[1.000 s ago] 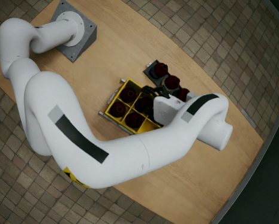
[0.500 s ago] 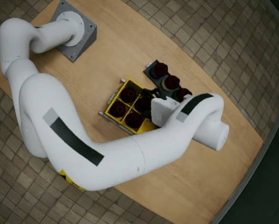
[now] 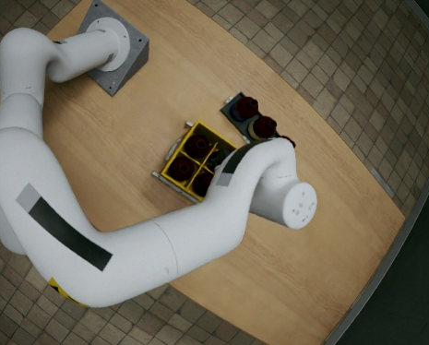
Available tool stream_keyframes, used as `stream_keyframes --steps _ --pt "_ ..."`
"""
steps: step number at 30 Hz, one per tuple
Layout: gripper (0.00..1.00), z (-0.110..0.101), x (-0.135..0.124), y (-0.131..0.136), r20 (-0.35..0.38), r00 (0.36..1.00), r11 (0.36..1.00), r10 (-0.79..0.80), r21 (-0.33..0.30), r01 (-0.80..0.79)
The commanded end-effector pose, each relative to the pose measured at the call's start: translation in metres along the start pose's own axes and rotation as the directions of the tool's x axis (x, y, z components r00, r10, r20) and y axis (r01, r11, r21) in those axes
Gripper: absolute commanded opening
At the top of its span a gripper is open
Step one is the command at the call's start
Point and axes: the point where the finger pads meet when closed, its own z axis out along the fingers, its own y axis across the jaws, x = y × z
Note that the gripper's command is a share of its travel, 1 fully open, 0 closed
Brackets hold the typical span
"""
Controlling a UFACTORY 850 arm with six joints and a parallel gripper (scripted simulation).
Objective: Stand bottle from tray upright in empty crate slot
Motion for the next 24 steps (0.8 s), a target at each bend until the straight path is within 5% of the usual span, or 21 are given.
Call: stream_keyframes --steps 1,6,13,14,24 --pt "1.0 0.011 0.003 0.015 -0.106 0.994 0.995 0.026 -0.097 -0.037" --pt "1.0 0.019 0.008 0.025 -0.238 0.971 0.982 0.016 -0.179 -0.06" --pt "1.0 0.02 0.009 0.025 -0.246 0.969 0.981 0.014 -0.183 -0.061" --pt "0.0 0.02 0.009 0.025 -0.246 0.969 0.981 0.014 -0.183 -0.061" --pt "0.0 0.02 0.009 0.025 -0.246 0.969 0.981 0.014 -0.183 -0.061"
